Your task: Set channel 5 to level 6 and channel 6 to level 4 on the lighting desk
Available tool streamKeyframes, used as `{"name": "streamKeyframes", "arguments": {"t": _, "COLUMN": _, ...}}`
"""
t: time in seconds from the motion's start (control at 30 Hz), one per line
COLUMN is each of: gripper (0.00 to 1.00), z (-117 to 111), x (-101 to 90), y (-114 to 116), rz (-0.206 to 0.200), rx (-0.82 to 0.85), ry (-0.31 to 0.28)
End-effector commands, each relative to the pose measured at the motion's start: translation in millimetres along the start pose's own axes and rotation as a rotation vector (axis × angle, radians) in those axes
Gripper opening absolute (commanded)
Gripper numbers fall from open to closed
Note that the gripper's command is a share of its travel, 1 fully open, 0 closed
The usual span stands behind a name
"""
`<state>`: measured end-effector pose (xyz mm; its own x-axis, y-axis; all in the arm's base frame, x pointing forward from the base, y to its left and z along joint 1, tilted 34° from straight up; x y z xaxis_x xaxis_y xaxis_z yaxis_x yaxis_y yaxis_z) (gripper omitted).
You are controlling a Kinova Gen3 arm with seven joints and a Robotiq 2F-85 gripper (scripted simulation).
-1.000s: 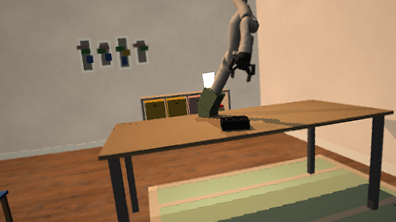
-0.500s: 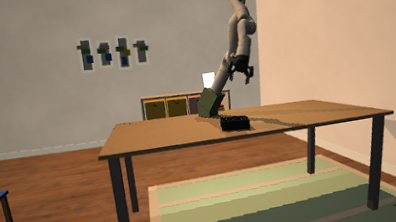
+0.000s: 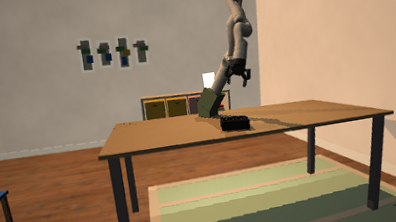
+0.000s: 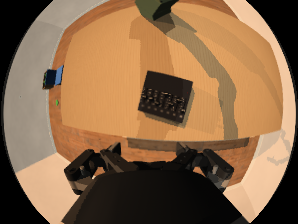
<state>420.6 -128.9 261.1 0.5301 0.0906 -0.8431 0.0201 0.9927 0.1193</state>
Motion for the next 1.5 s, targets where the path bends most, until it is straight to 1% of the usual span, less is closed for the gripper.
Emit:
{"name": "streamKeyframes", "arguments": {"t": 0.0, "gripper": 1.0, "z": -3.5, "x": 4.3, "y": 2.8, "rz": 0.019, "rx": 0.003, "ry": 0.004}}
{"name": "streamKeyframes", "arguments": {"t": 0.23, "gripper": 1.0, "z": -3.5, "x": 4.3, "y": 2.8, "rz": 0.019, "rx": 0.003, "ry": 0.004}}
{"name": "streamKeyframes", "arguments": {"t": 0.27, "gripper": 1.0, "z": -15.6, "x": 12.9, "y": 4.3, "rz": 0.049, "rx": 0.003, "ry": 0.017}}
{"name": "streamKeyframes", "arguments": {"t": 0.6, "gripper": 1.0, "z": -15.6, "x": 12.9, "y": 4.3, "rz": 0.049, "rx": 0.003, "ry": 0.017}}
{"name": "streamKeyframes", "arguments": {"t": 0.63, "gripper": 1.0, "z": -26.9, "x": 20.6, "y": 6.4, "rz": 0.077, "rx": 0.003, "ry": 0.029}}
{"name": "streamKeyframes", "arguments": {"t": 0.9, "gripper": 1.0, "z": -26.9, "x": 20.6, "y": 6.4, "rz": 0.077, "rx": 0.003, "ry": 0.029}}
{"name": "streamKeyframes", "arguments": {"t": 0.93, "gripper": 1.0, "z": -37.3, "x": 27.3, "y": 8.9, "rz": 0.103, "rx": 0.003, "ry": 0.039}}
{"name": "streamKeyframes", "arguments": {"t": 1.2, "gripper": 1.0, "z": -37.3, "x": 27.3, "y": 8.9, "rz": 0.103, "rx": 0.003, "ry": 0.039}}
{"name": "streamKeyframes", "arguments": {"t": 1.23, "gripper": 1.0, "z": -46.8, "x": 33.1, "y": 11.6, "rz": 0.127, "rx": 0.003, "ry": 0.048}}
{"name": "streamKeyframes", "arguments": {"t": 1.47, "gripper": 1.0, "z": -46.8, "x": 33.1, "y": 11.6, "rz": 0.127, "rx": 0.003, "ry": 0.048}}
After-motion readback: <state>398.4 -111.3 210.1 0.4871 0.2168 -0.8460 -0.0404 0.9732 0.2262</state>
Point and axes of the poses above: the point where the finger pads meet when closed, its own x axis out along the fingers, its own y axis across the jaws, z = x × y, the point moved 1 cm from there along -x, back along the fingers, and after that the axes turned 5 degrees about -x, right-handed, at the moved point
